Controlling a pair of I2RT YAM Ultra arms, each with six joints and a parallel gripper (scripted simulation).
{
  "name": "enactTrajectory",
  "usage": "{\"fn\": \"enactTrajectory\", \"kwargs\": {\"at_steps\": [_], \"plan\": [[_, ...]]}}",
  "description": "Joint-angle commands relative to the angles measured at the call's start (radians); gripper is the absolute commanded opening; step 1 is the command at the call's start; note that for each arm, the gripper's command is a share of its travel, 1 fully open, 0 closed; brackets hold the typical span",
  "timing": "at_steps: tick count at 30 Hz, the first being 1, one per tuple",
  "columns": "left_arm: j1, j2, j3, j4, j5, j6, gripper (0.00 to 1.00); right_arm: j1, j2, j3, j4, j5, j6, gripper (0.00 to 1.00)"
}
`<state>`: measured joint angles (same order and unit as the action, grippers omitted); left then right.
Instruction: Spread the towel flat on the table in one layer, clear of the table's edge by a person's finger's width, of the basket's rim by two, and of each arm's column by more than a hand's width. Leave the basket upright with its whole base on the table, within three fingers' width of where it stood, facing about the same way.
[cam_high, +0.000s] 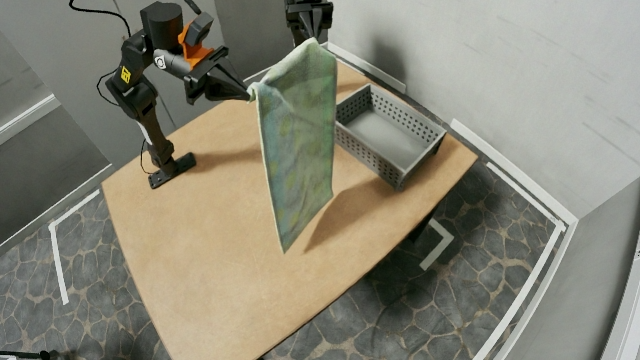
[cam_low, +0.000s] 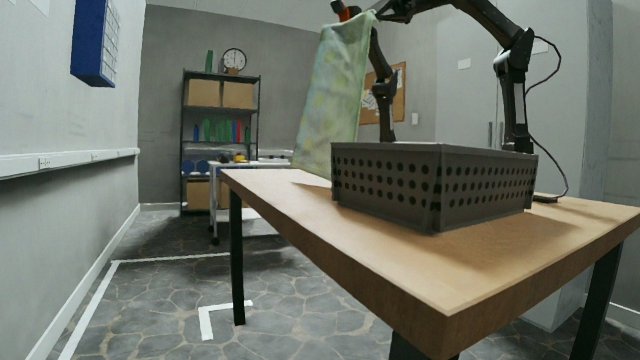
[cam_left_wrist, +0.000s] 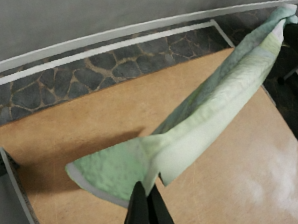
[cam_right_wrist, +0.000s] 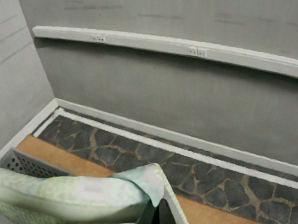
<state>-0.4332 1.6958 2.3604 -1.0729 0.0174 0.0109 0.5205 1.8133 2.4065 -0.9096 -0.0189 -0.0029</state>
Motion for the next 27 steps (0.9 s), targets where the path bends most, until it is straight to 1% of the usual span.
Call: {"fn": "enactTrajectory", "kwargs": {"at_steps": [1, 2, 9, 27], "plan": [[0.014, 0.021, 0.069, -0.006, -0.024, -0.014, 0.00, 0.009, 0.032, 0.061, 0.031, 0.022, 0.005, 0.00], [0.019, 0.030, 0.088, -0.006, -0.028, -0.018, 0.00, 0.014, 0.042, 0.076, 0.036, 0.023, 0.007, 0.00], [0.016, 0.046, 0.119, -0.020, -0.029, -0.015, 0.00, 0.010, 0.058, 0.106, 0.012, 0.024, 0.006, 0.00], [0.016, 0.045, 0.124, -0.024, -0.029, -0.015, 0.00, 0.010, 0.061, 0.111, 0.008, 0.024, 0.005, 0.00]]}}
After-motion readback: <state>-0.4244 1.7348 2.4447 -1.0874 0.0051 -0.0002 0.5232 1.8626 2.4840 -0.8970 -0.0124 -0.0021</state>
